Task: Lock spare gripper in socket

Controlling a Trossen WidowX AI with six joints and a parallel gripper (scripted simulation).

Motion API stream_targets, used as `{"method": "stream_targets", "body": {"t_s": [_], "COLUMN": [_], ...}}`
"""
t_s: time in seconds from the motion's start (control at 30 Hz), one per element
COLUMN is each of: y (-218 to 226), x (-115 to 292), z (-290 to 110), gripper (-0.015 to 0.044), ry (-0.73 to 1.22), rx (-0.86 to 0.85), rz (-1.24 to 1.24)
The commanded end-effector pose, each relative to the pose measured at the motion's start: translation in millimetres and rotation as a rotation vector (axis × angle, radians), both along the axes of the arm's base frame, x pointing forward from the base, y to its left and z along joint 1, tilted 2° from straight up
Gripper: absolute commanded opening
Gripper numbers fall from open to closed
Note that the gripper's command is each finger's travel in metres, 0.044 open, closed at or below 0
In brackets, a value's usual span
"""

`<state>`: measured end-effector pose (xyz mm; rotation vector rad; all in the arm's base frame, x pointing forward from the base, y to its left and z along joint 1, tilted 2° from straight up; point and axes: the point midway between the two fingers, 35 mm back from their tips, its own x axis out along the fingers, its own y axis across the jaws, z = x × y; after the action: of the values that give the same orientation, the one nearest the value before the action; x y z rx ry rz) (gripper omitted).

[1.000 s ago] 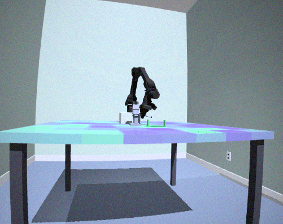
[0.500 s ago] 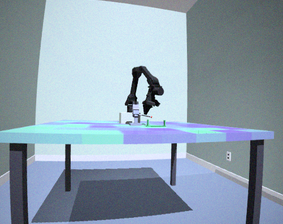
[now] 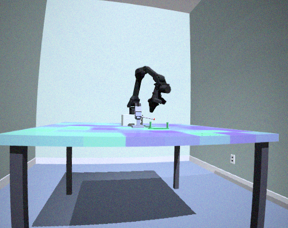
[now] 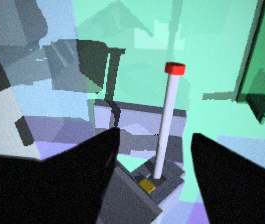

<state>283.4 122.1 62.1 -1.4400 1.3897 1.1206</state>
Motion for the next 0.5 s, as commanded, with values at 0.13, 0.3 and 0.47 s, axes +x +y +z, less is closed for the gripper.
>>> {"method": "stream_targets", "body": {"t_s": [0.13,0.3,0.47], "y": [13.2,10.1,10.1], "x": [-1.1,-1.0,-1.0], "z": [16.8,13.1,13.1], "gripper": [0.02,0.0305,0.0436], "ry": [0.001,0.001,0.001], "rx": [-0.001,-0.003,-0.003], "rz": [0.004,0.008,0.008]}}
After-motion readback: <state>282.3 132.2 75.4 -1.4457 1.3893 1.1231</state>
